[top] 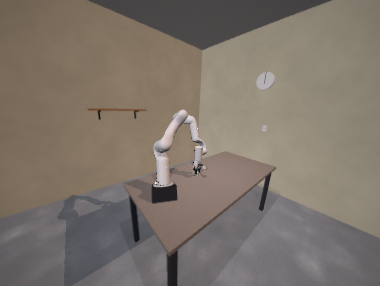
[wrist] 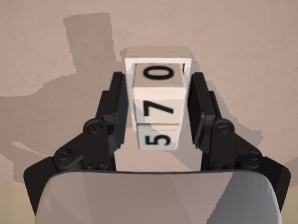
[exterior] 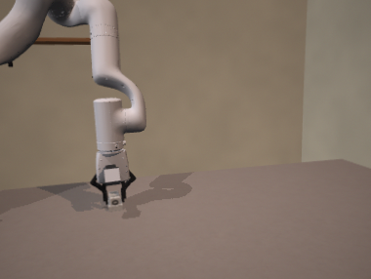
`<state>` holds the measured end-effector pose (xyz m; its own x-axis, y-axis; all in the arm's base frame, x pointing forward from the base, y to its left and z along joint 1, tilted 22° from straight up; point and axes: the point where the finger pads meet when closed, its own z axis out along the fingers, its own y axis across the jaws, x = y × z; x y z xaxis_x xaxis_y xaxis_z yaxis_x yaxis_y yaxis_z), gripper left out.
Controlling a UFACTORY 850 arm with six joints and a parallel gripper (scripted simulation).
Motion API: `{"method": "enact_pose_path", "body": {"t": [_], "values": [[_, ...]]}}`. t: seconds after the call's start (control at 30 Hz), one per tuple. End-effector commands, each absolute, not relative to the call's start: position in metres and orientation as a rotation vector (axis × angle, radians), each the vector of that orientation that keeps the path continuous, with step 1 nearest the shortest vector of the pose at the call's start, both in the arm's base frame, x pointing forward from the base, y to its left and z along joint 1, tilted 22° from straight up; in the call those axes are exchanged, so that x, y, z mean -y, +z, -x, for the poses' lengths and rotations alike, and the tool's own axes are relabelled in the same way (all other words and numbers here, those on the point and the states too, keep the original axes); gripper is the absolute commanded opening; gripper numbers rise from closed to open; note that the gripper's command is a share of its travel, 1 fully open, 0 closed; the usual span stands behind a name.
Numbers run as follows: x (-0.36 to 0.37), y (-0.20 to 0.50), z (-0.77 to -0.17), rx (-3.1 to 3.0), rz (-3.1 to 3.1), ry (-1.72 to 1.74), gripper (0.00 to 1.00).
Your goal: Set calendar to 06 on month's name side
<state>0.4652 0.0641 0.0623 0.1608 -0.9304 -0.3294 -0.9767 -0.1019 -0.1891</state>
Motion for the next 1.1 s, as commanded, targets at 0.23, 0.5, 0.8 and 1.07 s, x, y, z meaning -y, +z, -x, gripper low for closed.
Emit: {"method": "enact_pose_path", "body": {"t": [0.23, 0.5, 0.8, 1.07], "values": [[-0.056, 0.083, -0.463, -1.818, 2.086, 0.177, 0.49], [-0.043, 0.117, -0.457, -1.818, 2.086, 0.177, 0.49], [-0.033, 0.144, -0.453, -1.818, 2.086, 0.177, 0.49], [-0.032, 0.146, -0.453, -1.818, 2.086, 0.177, 1.0]]}}
